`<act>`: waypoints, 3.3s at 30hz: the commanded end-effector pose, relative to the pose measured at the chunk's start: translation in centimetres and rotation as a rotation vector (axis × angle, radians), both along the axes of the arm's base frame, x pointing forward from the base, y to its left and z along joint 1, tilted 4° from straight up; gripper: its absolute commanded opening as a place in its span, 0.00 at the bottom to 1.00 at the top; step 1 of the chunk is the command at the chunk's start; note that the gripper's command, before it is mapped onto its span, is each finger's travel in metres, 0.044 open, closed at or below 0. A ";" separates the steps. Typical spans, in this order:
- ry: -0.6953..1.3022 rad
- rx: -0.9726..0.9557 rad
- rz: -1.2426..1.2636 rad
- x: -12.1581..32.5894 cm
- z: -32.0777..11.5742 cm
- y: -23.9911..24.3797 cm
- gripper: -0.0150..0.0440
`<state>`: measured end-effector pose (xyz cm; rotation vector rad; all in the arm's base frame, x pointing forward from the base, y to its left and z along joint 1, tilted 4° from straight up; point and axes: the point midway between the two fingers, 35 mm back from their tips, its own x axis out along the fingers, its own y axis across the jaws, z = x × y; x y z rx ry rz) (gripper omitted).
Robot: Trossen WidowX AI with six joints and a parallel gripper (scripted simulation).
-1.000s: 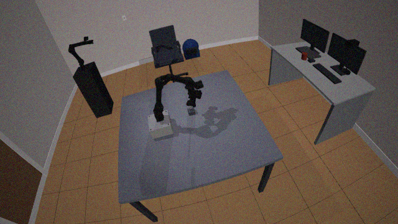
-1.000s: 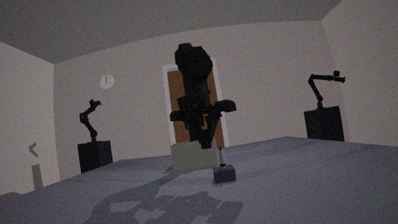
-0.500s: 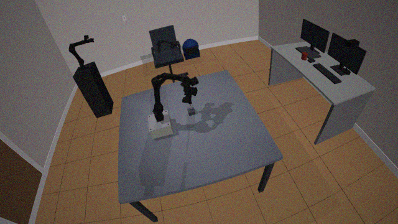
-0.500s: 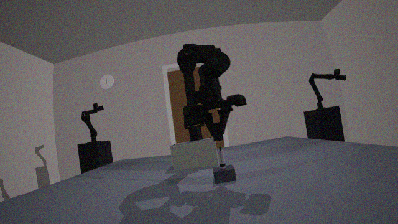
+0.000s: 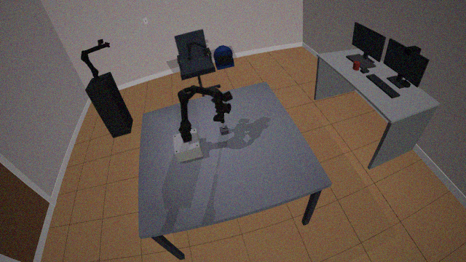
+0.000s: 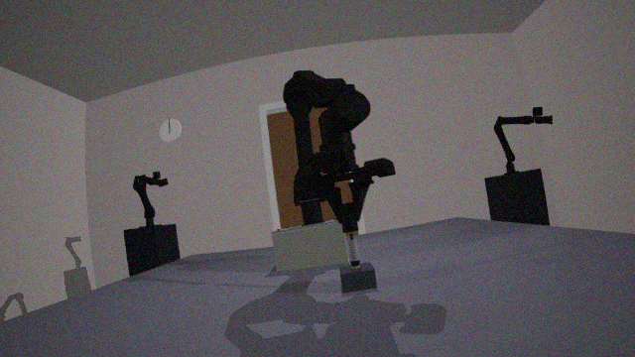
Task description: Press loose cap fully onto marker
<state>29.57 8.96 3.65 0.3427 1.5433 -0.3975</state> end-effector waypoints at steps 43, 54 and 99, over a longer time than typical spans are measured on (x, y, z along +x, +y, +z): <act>0.009 -0.002 -0.003 -0.4 -4.7 -0.2 0.52; 0.009 -0.002 -0.003 -0.4 -4.7 -0.2 1.00; 0.026 0.009 0.480 -0.5 1.4 -0.4 0.25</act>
